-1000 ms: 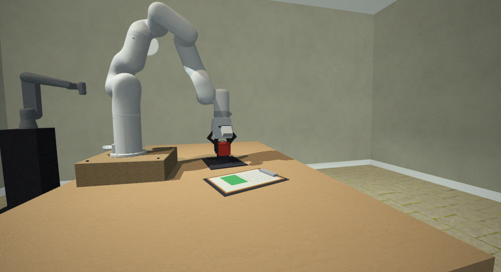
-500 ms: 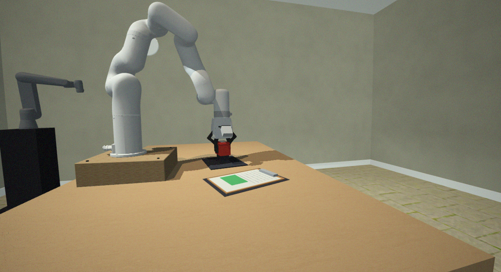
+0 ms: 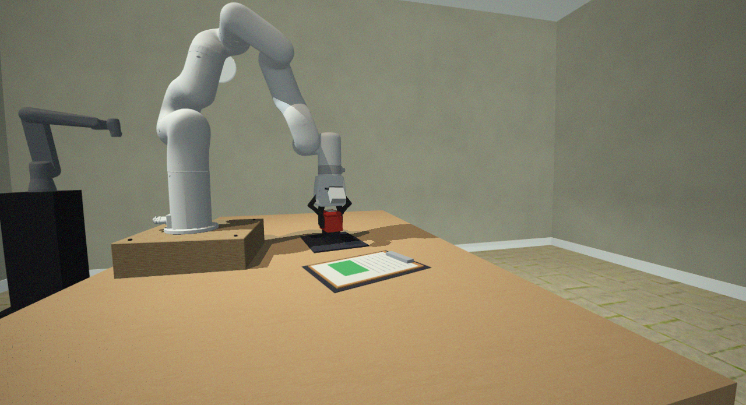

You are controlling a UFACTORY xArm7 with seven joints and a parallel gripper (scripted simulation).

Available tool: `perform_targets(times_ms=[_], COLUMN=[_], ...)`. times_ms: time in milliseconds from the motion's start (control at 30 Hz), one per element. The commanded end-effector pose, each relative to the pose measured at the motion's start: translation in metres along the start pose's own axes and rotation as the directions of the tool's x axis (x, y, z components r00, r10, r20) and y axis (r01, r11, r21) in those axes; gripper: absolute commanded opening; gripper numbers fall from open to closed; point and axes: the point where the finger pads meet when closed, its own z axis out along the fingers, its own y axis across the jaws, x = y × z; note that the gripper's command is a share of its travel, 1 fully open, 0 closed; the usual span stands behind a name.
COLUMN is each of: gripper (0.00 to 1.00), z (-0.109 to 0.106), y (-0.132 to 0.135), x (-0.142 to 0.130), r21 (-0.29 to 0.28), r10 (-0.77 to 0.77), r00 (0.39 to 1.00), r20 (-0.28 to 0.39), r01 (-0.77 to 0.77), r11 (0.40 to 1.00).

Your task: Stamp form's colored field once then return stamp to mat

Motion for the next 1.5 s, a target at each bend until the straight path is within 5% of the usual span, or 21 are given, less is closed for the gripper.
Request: perform_targets(times_ms=[0, 200, 600, 833, 933, 1333, 1400, 1467], gripper=[0.34, 0.34, 0.34, 0.34, 0.34, 0.34, 0.34, 0.34], z=[-0.013, -0.038, -0.041, -0.040, -0.040, -0.041, -0.041, -0.042], y=[-0.003, -0.003, -0.003, -0.007, -0.006, 0.041, 0.041, 0.054], x=[0.000, 0.000, 0.000, 0.036, 0.095, 0.235, 0.235, 0.279], r21=[0.008, 0.008, 0.008, 0.006, 0.003, 0.009, 0.009, 0.009], r10=[0.000, 0.000, 0.000, -0.012, -0.031, -0.102, -0.102, -0.102], r00=[1.000, 1.000, 1.000, 1.000, 1.000, 0.995, 0.995, 0.995], r20=[0.001, 0.001, 0.001, 0.002, 0.005, 0.000, 0.000, 0.000], r01=[0.000, 0.000, 0.000, 0.012, 0.031, 0.102, 0.102, 0.102], r11=[1.000, 1.000, 1.000, 1.000, 1.000, 0.995, 0.995, 0.995])
